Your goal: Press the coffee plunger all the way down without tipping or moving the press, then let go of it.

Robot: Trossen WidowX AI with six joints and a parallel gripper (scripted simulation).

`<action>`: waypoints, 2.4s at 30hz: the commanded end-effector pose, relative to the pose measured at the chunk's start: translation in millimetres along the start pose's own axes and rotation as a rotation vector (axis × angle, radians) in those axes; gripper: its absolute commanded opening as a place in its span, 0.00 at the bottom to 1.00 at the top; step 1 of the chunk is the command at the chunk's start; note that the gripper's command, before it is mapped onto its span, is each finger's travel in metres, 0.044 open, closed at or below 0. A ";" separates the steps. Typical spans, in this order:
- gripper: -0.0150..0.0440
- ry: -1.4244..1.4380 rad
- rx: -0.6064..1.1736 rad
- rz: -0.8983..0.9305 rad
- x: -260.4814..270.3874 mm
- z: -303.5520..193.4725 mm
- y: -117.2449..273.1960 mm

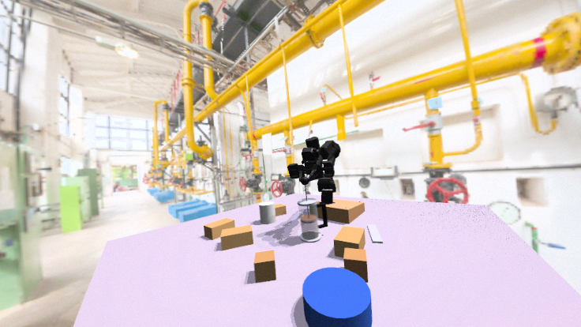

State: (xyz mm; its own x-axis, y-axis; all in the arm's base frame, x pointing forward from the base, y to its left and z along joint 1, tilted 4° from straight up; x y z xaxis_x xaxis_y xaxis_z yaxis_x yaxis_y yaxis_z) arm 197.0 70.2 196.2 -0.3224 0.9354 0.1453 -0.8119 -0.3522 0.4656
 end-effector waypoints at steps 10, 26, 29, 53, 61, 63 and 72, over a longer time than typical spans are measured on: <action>0.46 -0.011 0.083 -0.012 -3.5 -32.8 -20.9; 0.46 -0.011 0.082 -0.012 -2.2 -27.4 -29.7; 0.46 -0.011 0.082 -0.012 -2.1 -26.5 -30.4; 0.46 -0.011 0.082 -0.012 -2.0 -23.5 -34.0; 0.46 -0.011 0.082 -0.012 -2.0 -22.7 -35.1; 0.46 -0.011 0.082 -0.012 -2.0 -22.5 -35.4; 0.46 -0.011 0.082 -0.012 -2.0 -21.7 -36.6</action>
State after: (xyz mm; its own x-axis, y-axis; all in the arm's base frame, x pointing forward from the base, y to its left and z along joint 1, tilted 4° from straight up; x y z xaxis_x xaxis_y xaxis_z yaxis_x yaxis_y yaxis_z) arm 216.2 80.3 163.8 -0.3120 0.9391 0.1442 -0.7831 -0.3401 0.5207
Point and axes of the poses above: the point midway between the two fingers, 35 mm back from their tips, its own y axis back along the fingers, its own x axis across the jaws, z = x × y, the point moved 9 cm from there along y, back along the fingers, and after that the axes turned 7 degrees about -y, right-handed, at the moved point
